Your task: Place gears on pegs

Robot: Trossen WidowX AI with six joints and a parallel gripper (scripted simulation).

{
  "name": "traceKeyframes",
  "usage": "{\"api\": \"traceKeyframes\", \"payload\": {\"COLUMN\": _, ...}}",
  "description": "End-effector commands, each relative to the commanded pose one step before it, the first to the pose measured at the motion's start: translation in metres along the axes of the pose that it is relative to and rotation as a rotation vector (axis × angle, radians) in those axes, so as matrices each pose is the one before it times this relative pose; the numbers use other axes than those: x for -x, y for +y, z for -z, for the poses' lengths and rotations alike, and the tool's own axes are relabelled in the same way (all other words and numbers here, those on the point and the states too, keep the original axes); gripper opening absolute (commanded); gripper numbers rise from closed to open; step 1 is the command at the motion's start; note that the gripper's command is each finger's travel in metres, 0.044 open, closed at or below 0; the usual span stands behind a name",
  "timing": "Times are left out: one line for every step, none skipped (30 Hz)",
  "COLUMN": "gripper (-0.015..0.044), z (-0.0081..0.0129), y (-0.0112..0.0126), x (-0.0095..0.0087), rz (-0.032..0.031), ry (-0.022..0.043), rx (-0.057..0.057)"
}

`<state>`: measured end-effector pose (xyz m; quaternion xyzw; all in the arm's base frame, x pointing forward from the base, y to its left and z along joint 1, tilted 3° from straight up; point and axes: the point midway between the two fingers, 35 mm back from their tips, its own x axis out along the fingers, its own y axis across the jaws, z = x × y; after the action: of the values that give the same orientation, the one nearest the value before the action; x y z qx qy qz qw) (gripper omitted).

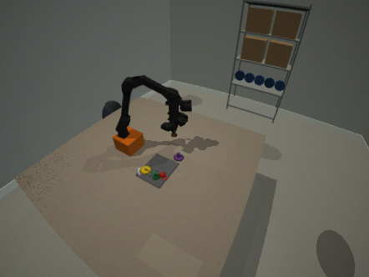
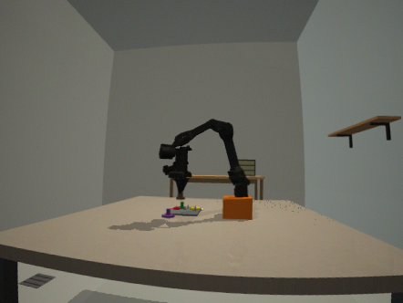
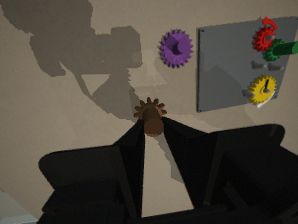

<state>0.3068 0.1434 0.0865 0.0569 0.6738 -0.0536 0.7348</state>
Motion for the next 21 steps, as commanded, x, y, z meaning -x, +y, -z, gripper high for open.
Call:
{"api": "traceKeyframes", "payload": {"gripper": 0.0, "z": 0.00199, "y": -0.00008, "x": 0.01279, "rz": -0.0022, "ry": 0.00024, "rx": -0.0046}}
{"api": "traceKeyframes", "payload": {"gripper": 0.0, "z": 0.0006, "y": -0.00017, "x": 0.00355, "rz": 0.0, "ry": 0.00006, "rx": 0.0}}
{"api": "traceKeyframes", "payload": {"gripper": 0.0, "z": 0.00064, "y": -0.0002, "x": 0.00355, "rz": 0.0, "ry": 0.00006, "rx": 0.0}}
{"api": "traceKeyframes", "payload": {"gripper": 0.0, "z": 0.00067, "y": -0.00023, "x": 0.00356, "rz": 0.0, "ry": 0.00007, "rx": 0.0}}
{"api": "traceKeyframes", "payload": {"gripper": 0.0, "z": 0.00071, "y": -0.00025, "x": 0.00356, "rz": 0.00001, "ry": 0.00007, "rx": 0.0}}
{"api": "traceKeyframes", "payload": {"gripper": 0.0, "z": 0.00074, "y": -0.00028, "x": 0.00355, "rz": 0.00001, "ry": 0.00008, "rx": 0.0}}
{"api": "traceKeyframes", "payload": {"gripper": 0.0, "z": 0.00077, "y": -0.00031, "x": 0.00355, "rz": 0.00001, "ry": 0.00008, "rx": 0.0}}
{"api": "traceKeyframes", "payload": {"gripper": 0.0, "z": 0.00081, "y": -0.00034, "x": 0.00355, "rz": 0.00002, "ry": 0.00008, "rx": 0.0}}
{"api": "traceKeyframes", "payload": {"gripper": 0.0, "z": 0.00069, "y": -0.0003, "x": 0.00292, "rz": 0.00002, "ry": 0.00007, "rx": 0.0}}
{"api": "traceKeyframes", "payload": {"gripper": 0.0, "z": 0.00043, "y": -0.00019, "x": 0.00175, "rz": 0.00001, "ry": 0.00004, "rx": 0.0}}
{"api": "traceKeyframes", "payload": {"gripper": 0.0, "z": 0.00014, "y": -0.00006, "x": 0.00058, "rz": 0.0, "ry": 0.00001, "rx": 0.0}}
{"api": "traceKeyframes", "payload": {"gripper": 0.0, "z": -0.00024, "y": -0.00031, "x": -0.00013, "rz": 0.00004, "ry": 0.0, "rx": 0.0}}
{"api": "traceKeyframes", "payload": {"gripper": 0.0, "z": -0.00071, "y": -0.00094, "x": -0.00038, "rz": 0.00012, "ry": 0.00001, "rx": 0.0}}
{"api": "traceKeyframes", "payload": {"gripper": 0.0, "z": -0.00118, "y": -0.00157, "x": -0.00063, "rz": 0.0002, "ry": 0.00002, "rx": 0.0}}
{"api": "traceKeyframes", "payload": {"gripper": 0.0, "z": -0.0014, "y": -0.0019, "x": -0.00076, "rz": 0.00024, "ry": 0.00002, "rx": 0.0}}
{"api": "traceKeyframes", "payload": {"gripper": 0.0, "z": -0.00139, "y": -0.00191, "x": -0.00076, "rz": 0.00024, "ry": 0.00002, "rx": 0.0}}
{"api": "traceKeyframes", "payload": {"gripper": 0.0, "z": -0.00138, "y": -0.00193, "x": -0.00076, "rz": 0.00024, "ry": 0.00002, "rx": 0.0}}
{"api": "traceKeyframes", "payload": {"gripper": 0.0, "z": -0.00136, "y": -0.00194, "x": -0.00076, "rz": 0.00024, "ry": 0.00002, "rx": 0.0}}
{"api": "traceKeyframes", "payload": {"gripper": 0.0, "z": -0.00135, "y": -0.00195, "x": -0.00075, "rz": 0.00024, "ry": 0.00002, "rx": 0.0}}
{"api": "traceKeyframes", "payload": {"gripper": 0.0, "z": -0.00036, "y": -0.00236, "x": -0.0008, "rz": 0.00131, "ry": 0.00269, "rx": 0.0001}}
{"api": "traceKeyframes", "payload": {"gripper": 0.0, "z": -0.00035, "y": -0.0024, "x": -0.00081, "rz": 0.00129, "ry": 0.00275, "rx": 0.0001}}
